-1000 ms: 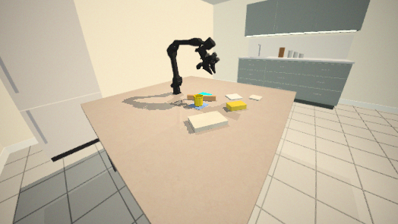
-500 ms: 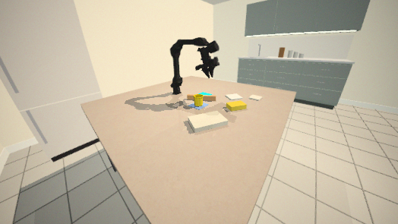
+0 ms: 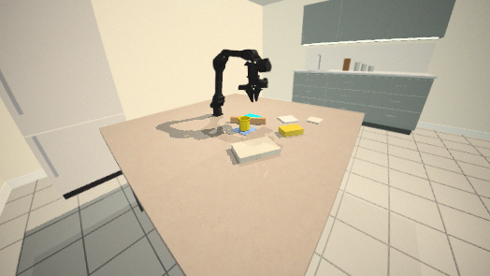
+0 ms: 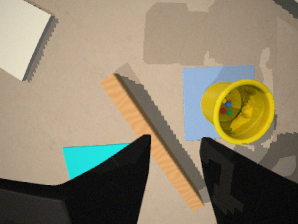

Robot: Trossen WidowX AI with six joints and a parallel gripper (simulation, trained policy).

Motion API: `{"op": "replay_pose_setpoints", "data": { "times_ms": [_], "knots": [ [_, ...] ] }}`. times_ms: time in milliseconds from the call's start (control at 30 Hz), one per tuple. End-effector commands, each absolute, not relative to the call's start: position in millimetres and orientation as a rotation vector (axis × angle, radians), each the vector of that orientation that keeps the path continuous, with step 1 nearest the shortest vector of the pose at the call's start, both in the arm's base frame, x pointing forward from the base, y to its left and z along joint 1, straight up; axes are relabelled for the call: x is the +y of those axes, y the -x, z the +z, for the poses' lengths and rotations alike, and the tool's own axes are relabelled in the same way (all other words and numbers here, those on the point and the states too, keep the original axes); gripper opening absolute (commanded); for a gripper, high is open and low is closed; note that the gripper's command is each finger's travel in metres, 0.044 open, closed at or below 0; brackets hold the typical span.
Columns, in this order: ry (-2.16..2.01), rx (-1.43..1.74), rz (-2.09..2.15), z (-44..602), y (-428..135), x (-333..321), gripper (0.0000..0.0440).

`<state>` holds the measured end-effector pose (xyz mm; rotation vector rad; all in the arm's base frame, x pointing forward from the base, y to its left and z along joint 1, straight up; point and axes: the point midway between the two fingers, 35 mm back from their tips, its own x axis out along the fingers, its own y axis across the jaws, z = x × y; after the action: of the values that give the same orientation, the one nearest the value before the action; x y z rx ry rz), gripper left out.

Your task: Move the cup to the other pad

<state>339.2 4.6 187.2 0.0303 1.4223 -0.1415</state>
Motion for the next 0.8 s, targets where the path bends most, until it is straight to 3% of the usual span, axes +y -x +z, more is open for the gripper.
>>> {"op": "replay_pose_setpoints", "data": {
  "times_ms": [0, 767],
  "knots": [
    [-0.005, 1.461, -0.146, 182, -339, -4, 0.0137],
    [0.079, 1.618, -0.105, 120, -334, -46, 0.0179]
  ]
}}
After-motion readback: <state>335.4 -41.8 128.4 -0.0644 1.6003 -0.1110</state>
